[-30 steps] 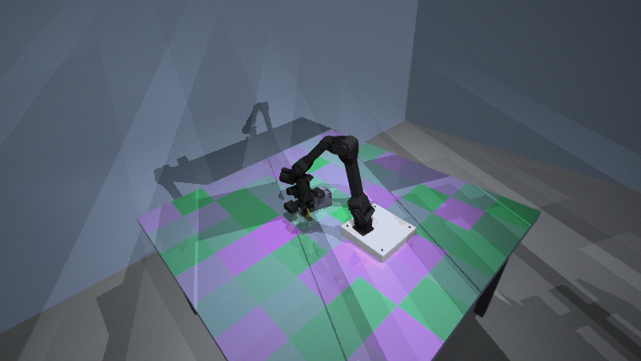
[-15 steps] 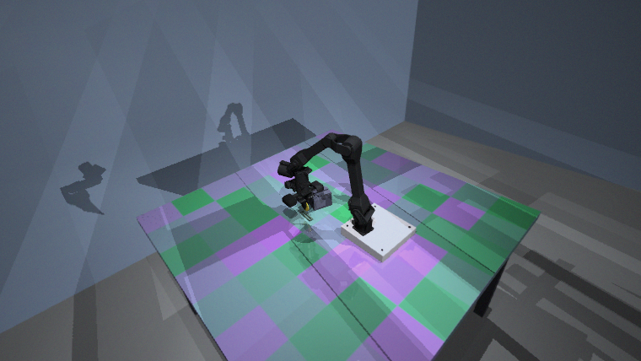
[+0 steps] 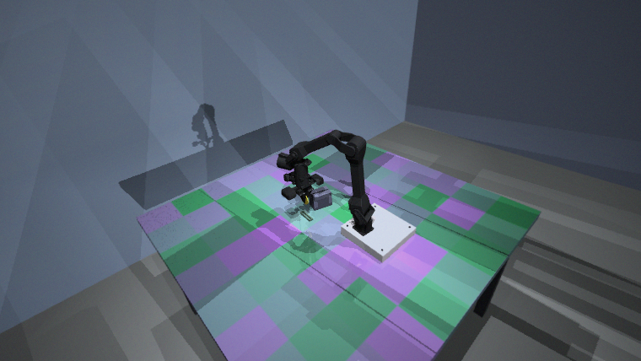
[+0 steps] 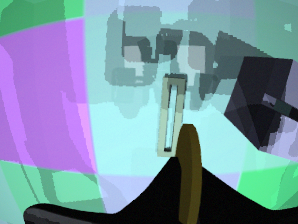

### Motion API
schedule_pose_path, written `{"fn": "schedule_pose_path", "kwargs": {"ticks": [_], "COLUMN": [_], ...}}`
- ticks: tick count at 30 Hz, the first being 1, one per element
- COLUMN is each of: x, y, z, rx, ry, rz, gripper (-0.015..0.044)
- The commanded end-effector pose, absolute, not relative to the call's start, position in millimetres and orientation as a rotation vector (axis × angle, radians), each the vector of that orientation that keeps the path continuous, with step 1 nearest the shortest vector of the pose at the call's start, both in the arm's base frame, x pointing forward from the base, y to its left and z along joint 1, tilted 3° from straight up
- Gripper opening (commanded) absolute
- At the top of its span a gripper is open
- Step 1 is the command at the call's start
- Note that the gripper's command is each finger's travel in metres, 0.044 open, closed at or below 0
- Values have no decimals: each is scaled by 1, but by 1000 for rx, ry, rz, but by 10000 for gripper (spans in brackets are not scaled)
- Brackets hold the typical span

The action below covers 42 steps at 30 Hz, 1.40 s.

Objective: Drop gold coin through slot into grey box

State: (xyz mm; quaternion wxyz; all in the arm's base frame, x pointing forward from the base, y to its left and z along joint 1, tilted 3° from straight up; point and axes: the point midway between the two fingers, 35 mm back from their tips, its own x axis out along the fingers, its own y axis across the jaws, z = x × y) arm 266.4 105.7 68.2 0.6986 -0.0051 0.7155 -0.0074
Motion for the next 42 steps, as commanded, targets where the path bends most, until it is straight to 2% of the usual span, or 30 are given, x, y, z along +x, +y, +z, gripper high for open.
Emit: {"fn": "schedule_pose_path", "kwargs": {"ticks": [1, 9, 42], "x": [266, 265, 261], "y": [106, 106, 113], "z": [80, 89, 90], "rx": [-8, -49, -934], "ry": [1588, 1588, 1385], "rz": [-12, 29, 934], "gripper": [0, 0, 0]}}
